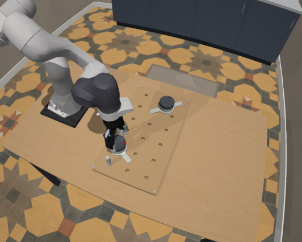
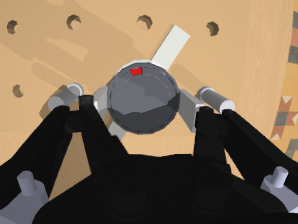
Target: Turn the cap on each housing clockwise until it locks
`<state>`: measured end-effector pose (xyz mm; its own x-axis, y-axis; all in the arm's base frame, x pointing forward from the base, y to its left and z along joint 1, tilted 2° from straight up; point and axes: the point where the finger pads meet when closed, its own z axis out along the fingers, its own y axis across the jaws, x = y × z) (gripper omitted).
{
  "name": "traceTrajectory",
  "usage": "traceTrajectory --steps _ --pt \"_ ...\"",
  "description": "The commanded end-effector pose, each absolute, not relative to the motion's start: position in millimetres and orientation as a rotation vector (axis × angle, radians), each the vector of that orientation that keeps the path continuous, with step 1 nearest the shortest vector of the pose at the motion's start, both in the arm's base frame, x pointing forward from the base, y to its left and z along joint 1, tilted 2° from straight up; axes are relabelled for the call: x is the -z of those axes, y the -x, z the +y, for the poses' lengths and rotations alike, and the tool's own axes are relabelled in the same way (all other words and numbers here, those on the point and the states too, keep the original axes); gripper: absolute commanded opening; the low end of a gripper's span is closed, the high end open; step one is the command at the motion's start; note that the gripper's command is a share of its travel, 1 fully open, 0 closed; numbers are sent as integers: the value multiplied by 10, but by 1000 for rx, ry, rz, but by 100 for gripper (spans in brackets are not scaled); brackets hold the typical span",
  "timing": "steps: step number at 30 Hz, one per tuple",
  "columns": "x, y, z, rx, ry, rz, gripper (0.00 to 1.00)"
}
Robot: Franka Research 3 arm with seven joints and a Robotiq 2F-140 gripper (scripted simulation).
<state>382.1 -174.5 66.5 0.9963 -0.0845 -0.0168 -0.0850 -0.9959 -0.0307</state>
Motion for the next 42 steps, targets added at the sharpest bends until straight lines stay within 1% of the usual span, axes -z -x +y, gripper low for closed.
traceTrajectory --steps 1,30,42 --pt "-660 -3820 -1745 -24 3110 121 10" --pt "-660 -3820 -1745 -24 3110 135 10" --pt "-665 -3821 -1745 -29 3073 509 10"
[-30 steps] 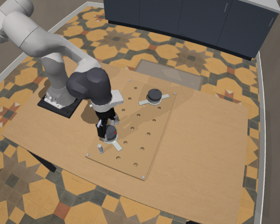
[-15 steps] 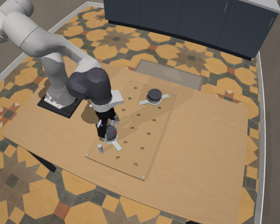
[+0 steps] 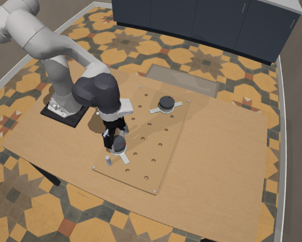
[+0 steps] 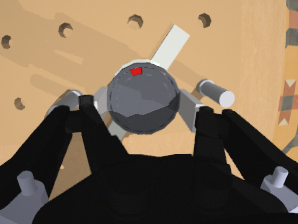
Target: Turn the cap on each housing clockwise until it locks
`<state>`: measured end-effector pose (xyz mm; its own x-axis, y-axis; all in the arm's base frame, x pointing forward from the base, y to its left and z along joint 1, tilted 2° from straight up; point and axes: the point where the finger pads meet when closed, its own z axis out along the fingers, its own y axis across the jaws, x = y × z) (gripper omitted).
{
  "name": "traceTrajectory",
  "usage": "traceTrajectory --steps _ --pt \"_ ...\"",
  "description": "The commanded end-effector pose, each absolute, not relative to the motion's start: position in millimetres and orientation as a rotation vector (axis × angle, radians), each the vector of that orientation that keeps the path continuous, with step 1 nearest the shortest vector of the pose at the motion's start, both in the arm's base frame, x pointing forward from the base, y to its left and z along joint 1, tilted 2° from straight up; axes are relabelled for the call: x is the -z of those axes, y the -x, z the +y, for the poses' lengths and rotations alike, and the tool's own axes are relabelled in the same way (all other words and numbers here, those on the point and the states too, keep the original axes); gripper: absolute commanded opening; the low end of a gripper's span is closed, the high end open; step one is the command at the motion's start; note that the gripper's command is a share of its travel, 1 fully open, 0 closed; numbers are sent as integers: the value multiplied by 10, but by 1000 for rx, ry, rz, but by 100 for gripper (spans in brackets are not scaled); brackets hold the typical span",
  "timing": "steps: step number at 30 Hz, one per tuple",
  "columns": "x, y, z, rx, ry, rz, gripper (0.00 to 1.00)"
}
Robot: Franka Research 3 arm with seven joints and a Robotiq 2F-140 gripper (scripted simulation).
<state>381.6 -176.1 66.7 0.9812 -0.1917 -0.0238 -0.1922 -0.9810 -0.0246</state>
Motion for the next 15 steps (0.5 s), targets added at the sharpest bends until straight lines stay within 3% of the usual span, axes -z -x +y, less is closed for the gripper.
traceTrajectory --steps 1,15 --pt "-665 -3821 -1745 -29 3073 509 10" --pt "-660 -3820 -1745 -32 3020 768 10"
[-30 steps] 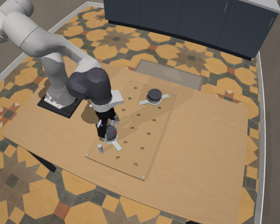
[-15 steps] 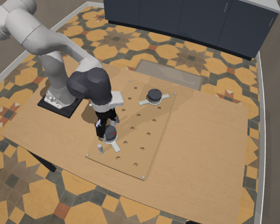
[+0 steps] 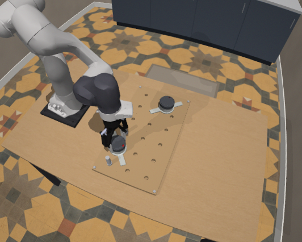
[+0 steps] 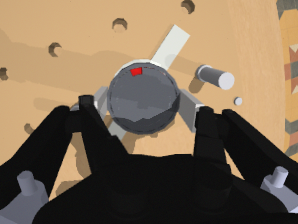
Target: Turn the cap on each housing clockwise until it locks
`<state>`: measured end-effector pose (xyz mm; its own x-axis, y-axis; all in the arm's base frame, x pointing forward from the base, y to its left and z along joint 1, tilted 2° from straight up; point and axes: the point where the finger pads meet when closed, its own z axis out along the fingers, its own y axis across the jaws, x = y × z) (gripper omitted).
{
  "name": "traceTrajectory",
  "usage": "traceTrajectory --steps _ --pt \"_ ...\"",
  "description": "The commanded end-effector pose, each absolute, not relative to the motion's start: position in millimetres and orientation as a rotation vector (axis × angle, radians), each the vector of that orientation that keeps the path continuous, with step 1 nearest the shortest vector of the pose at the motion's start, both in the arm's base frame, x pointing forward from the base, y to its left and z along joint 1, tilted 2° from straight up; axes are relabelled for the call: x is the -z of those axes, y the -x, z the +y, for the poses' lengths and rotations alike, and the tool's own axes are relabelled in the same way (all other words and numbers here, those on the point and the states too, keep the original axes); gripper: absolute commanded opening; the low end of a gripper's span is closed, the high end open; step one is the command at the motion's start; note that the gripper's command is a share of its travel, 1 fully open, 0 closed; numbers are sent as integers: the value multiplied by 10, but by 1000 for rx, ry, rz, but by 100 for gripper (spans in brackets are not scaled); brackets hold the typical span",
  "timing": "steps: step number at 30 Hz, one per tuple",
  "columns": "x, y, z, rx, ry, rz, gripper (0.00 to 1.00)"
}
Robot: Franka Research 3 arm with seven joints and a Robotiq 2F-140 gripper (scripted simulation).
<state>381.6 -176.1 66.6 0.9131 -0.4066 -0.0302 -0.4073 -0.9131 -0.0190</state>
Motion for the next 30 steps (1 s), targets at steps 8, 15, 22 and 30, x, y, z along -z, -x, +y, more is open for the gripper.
traceTrajectory --steps 8,15,22,30 --pt "-661 -3820 -1746 -33 3010 808 10" --pt "-664 -3821 -1746 -35 2946 1021 10" --pt "-664 -3821 -1746 -37 2874 1214 10" --pt "-660 -3820 -1745 -40 2801 1377 10"
